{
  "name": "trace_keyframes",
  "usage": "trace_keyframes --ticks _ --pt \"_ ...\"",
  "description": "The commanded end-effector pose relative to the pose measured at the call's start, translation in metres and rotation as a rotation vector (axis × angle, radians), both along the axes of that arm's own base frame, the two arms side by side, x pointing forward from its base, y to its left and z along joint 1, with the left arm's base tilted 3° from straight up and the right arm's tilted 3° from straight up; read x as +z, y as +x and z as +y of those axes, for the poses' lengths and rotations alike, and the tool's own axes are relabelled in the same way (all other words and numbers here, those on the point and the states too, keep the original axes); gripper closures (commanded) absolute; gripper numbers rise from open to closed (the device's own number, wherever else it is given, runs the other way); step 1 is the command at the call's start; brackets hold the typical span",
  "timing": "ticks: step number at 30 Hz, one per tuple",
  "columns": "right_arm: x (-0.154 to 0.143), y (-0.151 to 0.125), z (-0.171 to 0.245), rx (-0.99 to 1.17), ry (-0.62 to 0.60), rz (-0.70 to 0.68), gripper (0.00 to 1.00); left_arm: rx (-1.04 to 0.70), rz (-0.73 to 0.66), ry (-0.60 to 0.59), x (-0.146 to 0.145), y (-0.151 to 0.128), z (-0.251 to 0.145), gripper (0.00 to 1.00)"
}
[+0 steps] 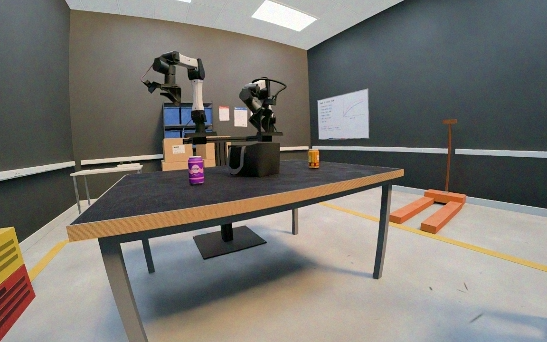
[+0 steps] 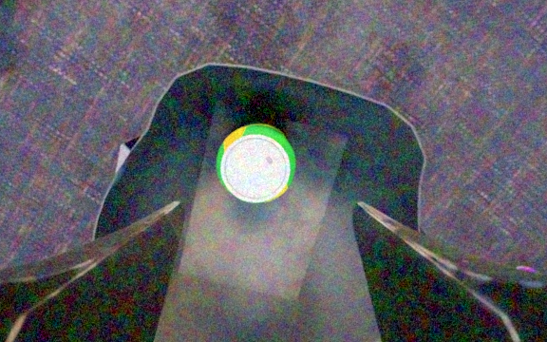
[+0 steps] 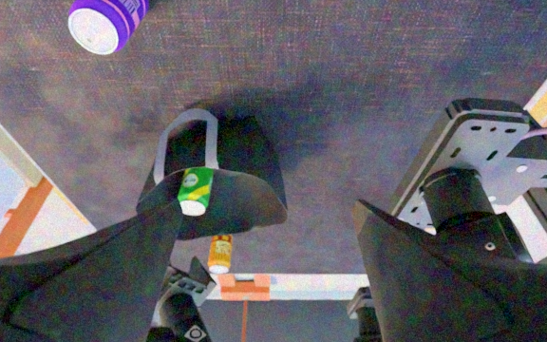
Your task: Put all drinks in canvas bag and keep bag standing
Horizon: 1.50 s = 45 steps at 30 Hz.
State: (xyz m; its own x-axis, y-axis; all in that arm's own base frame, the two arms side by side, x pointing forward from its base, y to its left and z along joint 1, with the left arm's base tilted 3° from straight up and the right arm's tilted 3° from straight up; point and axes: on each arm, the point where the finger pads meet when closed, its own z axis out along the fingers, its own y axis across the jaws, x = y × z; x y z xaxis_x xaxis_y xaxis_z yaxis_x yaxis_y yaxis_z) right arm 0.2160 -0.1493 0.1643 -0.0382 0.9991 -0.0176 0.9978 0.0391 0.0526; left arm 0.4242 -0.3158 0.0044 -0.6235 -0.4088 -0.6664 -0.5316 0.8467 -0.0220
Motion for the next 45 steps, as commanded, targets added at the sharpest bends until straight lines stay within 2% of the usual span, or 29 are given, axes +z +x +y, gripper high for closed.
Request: trace_keyframes --ticks 1,2,3,4,6,21,22,23,28,31,35,36,37,45 --pt "0.013 0.003 -0.006 -0.011 -0.052 -0.037 0.00 0.009 -0.067 -0.061 0.046 0.010 -0.005 0.09" --pt "0.018 0.008 -0.006 -0.014 -0.069 -0.067 0.00 0.011 -0.086 -0.079 0.048 0.014 -0.009 0.09" --pt "0.004 0.005 -0.006 -0.017 -0.021 -0.008 0.00 0.010 -0.088 -0.081 0.048 0.015 -0.009 0.09" --pt "0.017 0.005 -0.006 -0.012 -0.065 -0.055 0.00 0.011 -0.084 -0.077 0.047 0.014 -0.009 0.09" --pt "0.017 0.006 -0.006 -0.009 -0.066 -0.056 0.00 0.011 -0.083 -0.077 0.047 0.014 -0.009 0.11" --pt "0.014 0.007 -0.007 -0.011 -0.058 -0.052 0.00 0.012 -0.027 -0.021 0.008 0.009 -0.003 0.11" --pt "0.014 0.007 -0.007 -0.011 -0.058 -0.052 0.00 0.021 0.003 -0.004 0.003 0.012 0.019 0.11" --pt "0.014 0.007 -0.007 -0.011 -0.058 -0.052 0.00 0.010 -0.031 -0.043 0.024 0.018 0.016 0.11" --pt "0.014 0.007 -0.007 -0.011 -0.058 -0.052 0.00 -0.032 -0.026 -0.076 0.015 0.046 0.049 0.11" --pt "0.014 0.007 -0.007 -0.011 -0.058 -0.052 0.00 -0.050 -0.027 -0.083 0.013 0.050 0.053 0.11" --pt "0.014 0.007 -0.007 -0.011 -0.058 -0.052 0.00 -0.053 -0.020 -0.083 0.004 0.062 0.093 0.11" --pt "0.014 0.007 -0.007 -0.011 -0.058 -0.052 0.00 -0.088 -0.021 -0.094 0.007 0.048 0.064 0.11" --pt "0.014 0.007 -0.007 -0.011 -0.058 -0.052 0.00 -0.018 -0.002 -0.070 0.002 0.056 0.099 0.11" --pt "0.014 0.007 -0.007 -0.011 -0.058 -0.052 0.00 -0.064 -0.022 -0.078 -0.014 0.076 0.178 0.11"
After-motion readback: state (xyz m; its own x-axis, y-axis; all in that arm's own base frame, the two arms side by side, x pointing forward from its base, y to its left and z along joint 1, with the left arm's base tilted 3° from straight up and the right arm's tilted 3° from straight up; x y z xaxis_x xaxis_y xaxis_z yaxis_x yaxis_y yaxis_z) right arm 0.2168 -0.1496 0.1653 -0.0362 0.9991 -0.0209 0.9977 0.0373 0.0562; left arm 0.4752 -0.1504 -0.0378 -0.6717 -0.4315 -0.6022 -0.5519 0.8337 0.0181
